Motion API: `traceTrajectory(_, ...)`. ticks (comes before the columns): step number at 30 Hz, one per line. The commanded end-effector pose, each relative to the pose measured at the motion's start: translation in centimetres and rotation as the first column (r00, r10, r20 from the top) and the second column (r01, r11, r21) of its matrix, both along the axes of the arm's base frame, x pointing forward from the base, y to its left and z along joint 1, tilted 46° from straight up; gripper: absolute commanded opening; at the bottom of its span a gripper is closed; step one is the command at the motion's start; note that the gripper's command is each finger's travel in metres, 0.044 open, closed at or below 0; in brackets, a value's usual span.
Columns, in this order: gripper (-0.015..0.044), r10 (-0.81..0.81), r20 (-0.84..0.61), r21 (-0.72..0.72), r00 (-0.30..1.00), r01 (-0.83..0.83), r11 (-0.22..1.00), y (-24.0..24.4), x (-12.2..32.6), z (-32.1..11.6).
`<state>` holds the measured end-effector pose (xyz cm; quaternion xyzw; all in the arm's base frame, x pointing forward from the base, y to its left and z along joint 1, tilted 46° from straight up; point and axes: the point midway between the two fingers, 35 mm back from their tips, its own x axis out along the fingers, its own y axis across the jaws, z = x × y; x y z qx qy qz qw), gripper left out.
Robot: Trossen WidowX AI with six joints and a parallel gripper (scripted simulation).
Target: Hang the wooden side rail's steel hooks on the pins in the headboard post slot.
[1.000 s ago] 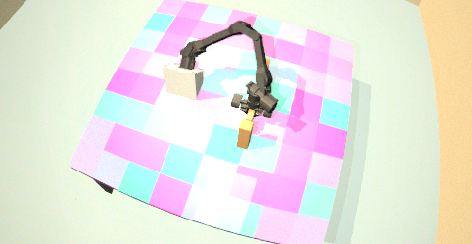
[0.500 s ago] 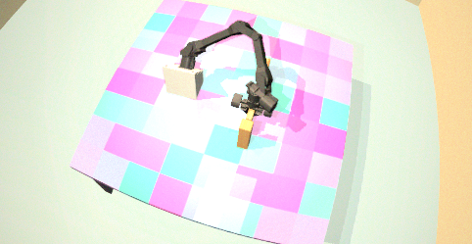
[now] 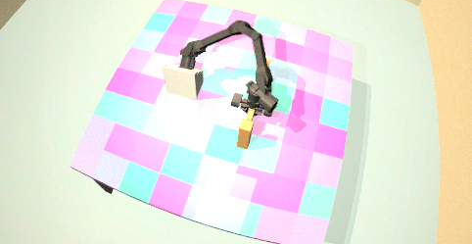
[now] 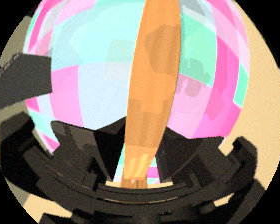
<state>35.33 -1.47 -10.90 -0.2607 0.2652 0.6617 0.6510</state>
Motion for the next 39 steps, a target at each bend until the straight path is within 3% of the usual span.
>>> traceTrajectory(1,0.0000,-0.006,0.021,-0.008,1.000,0.006,1.000,-0.61,0.43,0.60)
traceTrajectory(39,0.0000,-0.006,0.021,-0.008,1.000,0.006,1.000,-0.91,0.57,0.69)
